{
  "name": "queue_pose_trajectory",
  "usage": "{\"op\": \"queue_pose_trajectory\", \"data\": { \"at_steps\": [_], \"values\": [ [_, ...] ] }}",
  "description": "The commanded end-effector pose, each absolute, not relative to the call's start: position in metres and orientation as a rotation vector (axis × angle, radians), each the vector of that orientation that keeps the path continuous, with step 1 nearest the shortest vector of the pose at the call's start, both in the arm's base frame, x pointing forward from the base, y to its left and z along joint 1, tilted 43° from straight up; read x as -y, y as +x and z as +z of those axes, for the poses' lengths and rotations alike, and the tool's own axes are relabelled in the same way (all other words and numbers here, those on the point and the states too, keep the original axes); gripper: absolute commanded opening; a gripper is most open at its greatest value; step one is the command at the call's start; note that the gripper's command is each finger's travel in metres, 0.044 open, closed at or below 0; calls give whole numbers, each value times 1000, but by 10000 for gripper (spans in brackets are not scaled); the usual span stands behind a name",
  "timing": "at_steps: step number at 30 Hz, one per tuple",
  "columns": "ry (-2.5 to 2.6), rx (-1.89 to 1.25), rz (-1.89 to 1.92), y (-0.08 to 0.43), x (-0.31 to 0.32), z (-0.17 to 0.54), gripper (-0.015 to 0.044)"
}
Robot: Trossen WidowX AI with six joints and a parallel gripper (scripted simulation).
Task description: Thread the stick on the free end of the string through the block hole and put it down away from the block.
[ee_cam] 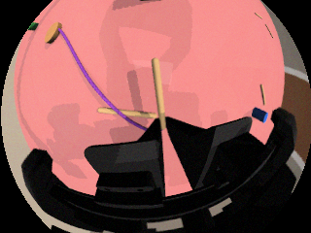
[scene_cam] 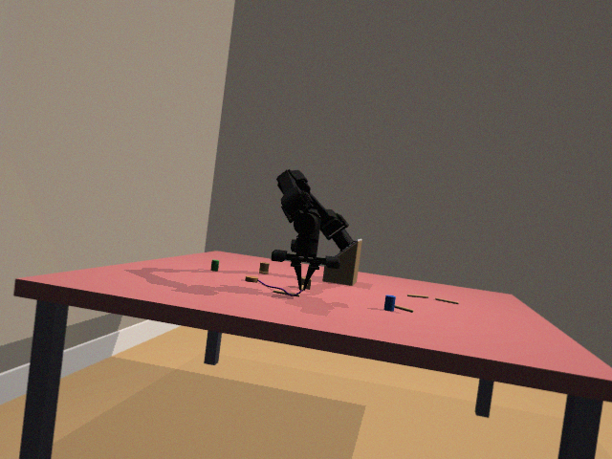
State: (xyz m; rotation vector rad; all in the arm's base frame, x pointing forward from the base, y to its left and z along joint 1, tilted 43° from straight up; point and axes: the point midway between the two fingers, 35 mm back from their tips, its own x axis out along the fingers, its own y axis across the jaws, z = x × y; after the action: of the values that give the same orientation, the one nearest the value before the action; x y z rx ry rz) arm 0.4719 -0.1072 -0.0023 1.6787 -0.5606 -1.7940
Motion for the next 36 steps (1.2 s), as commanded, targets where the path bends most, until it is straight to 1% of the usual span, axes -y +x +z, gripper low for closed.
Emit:
{"op": "queue_pose_trajectory", "data": {
  "at_steps": [1, 36],
  "values": [
    [1686, 567, -1784, 470, 106, -3, 0],
    [1685, 565, -1784, 439, 109, -6, 0]
  ]
}}
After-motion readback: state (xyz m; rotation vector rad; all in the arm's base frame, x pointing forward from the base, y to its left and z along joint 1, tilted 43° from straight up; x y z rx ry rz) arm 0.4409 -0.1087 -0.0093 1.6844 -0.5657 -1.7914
